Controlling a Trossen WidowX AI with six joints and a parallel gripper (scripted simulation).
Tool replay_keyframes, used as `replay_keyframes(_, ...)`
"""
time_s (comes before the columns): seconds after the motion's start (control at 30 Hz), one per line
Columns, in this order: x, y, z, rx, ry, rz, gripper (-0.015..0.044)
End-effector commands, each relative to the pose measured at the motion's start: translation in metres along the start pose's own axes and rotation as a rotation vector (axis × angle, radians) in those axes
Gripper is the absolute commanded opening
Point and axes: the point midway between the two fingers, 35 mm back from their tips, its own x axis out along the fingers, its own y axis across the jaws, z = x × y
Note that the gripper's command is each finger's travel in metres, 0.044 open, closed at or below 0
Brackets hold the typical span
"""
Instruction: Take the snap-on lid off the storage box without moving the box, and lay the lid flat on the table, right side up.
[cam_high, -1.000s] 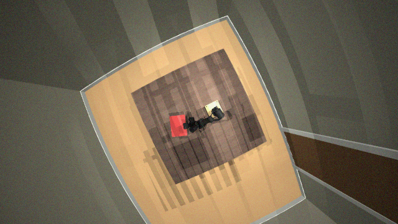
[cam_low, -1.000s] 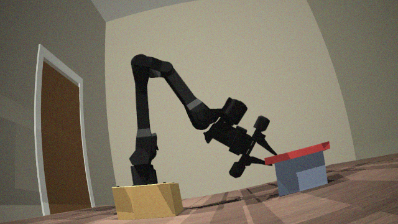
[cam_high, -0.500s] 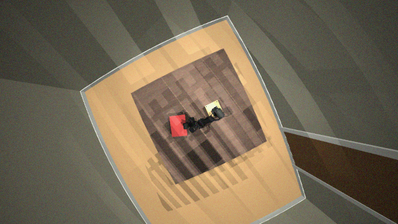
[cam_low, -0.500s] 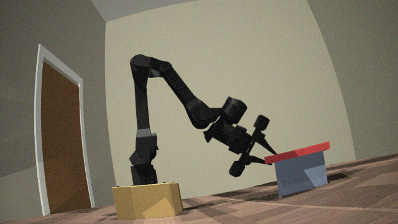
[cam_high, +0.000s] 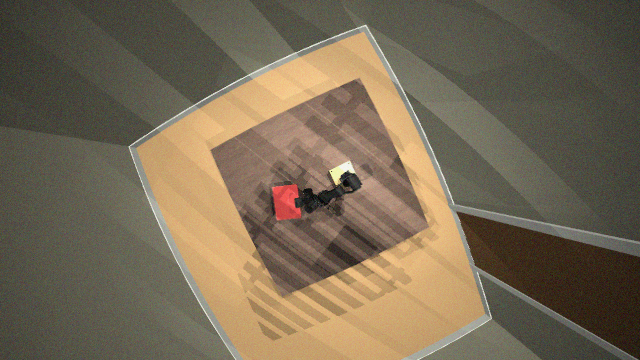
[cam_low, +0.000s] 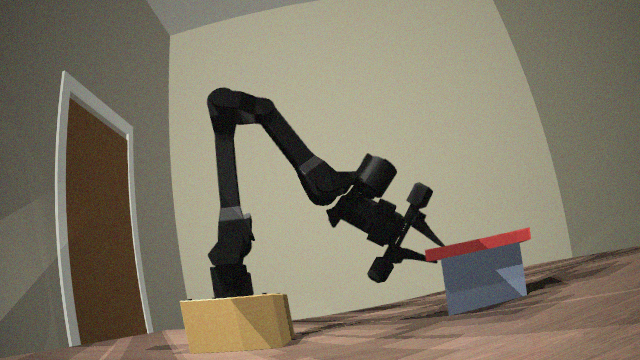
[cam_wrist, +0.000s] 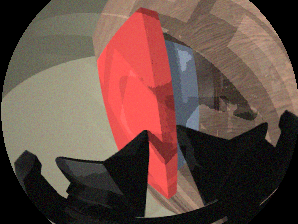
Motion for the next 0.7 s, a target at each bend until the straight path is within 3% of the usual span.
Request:
replay_keyframes(0.0,-0.0017,0.0023,-0.0001,0.001,0.001,0.004,0.0000)
replay_keyframes(0.67,-0.0044,0.0053,-0.0001,0.001,0.001,0.004,0.0000)
